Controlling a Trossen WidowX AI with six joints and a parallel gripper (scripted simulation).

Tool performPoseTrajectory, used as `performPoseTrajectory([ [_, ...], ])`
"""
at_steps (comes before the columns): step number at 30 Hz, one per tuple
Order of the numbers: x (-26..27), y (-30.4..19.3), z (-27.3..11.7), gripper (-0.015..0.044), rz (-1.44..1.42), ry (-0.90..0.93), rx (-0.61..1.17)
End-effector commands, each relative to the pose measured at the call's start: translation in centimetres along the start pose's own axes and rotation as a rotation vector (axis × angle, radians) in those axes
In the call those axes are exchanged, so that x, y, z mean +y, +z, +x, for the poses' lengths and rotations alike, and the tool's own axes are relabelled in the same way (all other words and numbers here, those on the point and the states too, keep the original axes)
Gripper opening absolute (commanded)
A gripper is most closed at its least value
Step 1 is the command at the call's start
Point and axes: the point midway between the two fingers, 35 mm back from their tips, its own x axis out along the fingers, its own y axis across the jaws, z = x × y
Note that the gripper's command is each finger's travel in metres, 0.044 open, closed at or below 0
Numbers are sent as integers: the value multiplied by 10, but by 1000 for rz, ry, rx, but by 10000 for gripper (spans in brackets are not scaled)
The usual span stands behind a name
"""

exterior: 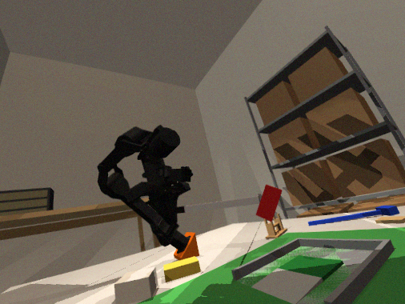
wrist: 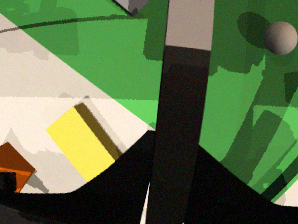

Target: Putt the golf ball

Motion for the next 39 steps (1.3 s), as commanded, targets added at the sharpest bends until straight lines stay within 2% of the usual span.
performPoseTrajectory([
  [1, -19, -27, -5, 0, 126, -36, 16],
  [13, -59, -113, -19, 0, 487, -143, 71],
  [20, -60, -115, -13, 0, 519, -140, 86],
  [28, -63, -120, 19, 0, 648, -115, 158],
  [39, -64, -122, 29, 0, 652, -114, 160],
])
